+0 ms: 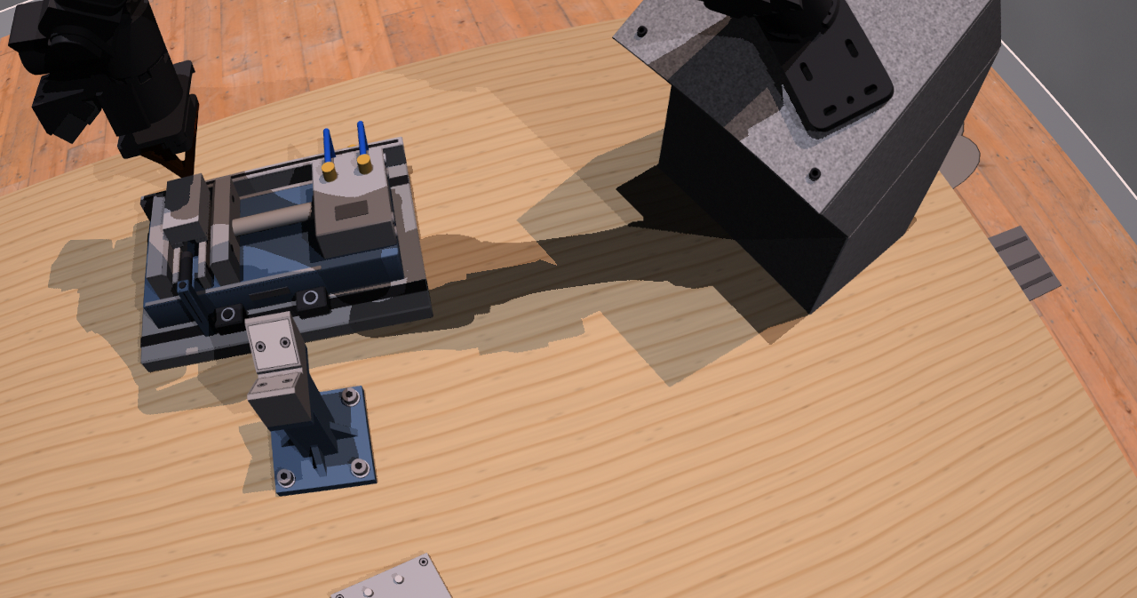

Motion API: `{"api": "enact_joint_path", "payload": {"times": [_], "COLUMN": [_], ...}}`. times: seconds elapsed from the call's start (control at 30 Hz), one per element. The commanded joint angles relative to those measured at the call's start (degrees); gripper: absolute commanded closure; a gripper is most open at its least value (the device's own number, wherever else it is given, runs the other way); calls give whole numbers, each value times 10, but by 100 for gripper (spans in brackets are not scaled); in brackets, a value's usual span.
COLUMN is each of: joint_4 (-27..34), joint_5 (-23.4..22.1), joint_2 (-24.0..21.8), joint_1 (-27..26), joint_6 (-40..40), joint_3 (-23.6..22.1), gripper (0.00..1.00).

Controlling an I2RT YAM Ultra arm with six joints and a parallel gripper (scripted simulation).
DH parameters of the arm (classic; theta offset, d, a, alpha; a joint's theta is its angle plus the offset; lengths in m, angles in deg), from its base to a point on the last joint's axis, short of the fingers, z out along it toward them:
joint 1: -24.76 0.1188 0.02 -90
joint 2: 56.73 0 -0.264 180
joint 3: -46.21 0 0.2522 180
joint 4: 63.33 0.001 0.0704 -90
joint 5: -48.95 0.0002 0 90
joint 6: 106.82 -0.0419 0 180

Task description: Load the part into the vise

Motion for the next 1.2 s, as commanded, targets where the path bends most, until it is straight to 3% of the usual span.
{"api": "enact_joint_path", "payload": {"times": [0.0,1.17], "joint_4": [-5,-11], "joint_5": [3,8], "joint_2": [-20,-29], "joint_1": [-3,6], "joint_6": [-4,-12], "joint_3": [-4,-18], "gripper": [100,100]}}
